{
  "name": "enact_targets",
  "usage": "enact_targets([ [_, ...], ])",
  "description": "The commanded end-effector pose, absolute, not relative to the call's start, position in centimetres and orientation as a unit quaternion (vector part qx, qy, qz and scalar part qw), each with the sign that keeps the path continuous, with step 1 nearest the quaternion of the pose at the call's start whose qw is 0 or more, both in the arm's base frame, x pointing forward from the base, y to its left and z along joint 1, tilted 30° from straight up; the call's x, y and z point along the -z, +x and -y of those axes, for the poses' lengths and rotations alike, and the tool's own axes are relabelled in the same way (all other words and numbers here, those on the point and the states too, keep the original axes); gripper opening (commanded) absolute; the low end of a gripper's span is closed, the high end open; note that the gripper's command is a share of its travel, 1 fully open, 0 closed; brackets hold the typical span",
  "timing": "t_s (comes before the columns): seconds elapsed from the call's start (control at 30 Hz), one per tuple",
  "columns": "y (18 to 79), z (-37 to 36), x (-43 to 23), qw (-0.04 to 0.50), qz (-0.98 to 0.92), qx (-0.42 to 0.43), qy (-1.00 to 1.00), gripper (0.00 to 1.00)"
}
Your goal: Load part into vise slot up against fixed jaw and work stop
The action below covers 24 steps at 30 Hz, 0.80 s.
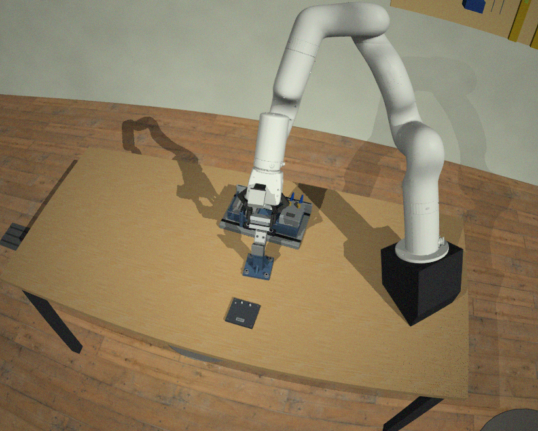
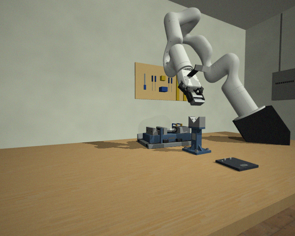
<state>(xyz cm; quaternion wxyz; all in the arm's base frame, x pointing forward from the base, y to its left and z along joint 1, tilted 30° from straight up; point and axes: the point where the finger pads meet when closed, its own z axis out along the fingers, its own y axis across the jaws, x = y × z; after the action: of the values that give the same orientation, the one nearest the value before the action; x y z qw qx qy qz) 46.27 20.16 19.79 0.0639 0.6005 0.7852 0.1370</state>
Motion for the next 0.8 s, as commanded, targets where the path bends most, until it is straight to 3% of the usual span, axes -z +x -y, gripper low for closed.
enact_targets([
  [0.0, 46.34, -20.16, -19.86, 0.029, -0.789, -0.159, 0.592, 0.00],
  [0.77, 46.38, -20.01, -19.82, -0.027, -0.789, -0.200, 0.580, 0.00],
])
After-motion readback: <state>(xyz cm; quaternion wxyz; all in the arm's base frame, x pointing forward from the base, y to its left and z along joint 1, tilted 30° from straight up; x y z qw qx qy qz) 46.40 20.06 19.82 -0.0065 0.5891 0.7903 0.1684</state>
